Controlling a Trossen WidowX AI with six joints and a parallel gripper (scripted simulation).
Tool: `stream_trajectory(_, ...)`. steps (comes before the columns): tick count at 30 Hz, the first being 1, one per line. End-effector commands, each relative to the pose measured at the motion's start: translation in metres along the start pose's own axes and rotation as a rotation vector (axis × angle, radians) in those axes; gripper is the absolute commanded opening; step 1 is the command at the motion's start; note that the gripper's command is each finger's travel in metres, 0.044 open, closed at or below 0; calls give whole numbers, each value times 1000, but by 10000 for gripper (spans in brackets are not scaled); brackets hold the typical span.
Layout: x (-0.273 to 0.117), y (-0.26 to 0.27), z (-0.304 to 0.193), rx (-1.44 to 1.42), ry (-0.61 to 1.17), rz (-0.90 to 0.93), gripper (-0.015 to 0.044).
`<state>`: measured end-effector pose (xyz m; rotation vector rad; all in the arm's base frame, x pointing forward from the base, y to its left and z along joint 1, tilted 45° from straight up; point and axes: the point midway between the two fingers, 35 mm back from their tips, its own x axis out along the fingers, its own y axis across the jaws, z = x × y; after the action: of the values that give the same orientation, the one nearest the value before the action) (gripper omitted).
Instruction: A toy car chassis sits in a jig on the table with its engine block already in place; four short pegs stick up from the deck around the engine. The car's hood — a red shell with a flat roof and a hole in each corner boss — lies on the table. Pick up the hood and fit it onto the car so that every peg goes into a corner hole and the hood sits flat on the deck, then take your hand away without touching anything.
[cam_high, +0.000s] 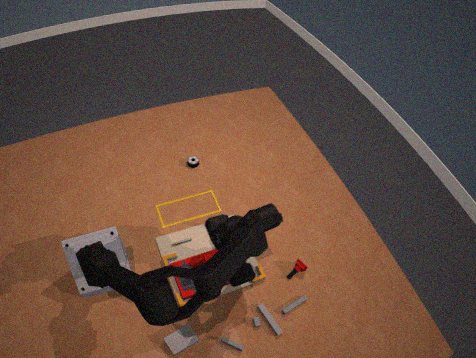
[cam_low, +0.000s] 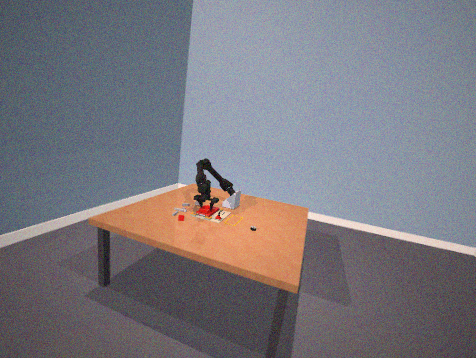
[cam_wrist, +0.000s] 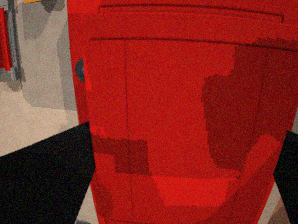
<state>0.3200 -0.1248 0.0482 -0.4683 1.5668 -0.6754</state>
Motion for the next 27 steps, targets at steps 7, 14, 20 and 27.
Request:
stream_trajectory(7, 0, 0, 0, 0, 0, 0, 210)
stream_trajectory(14, 0, 0, 0, 0, 0, 0, 394)
stream_trajectory(20, -9, 1, 0, 0, -6, -7, 440)
stream_trajectory(27, -65, 6, -5, 1, -49, -48, 440)
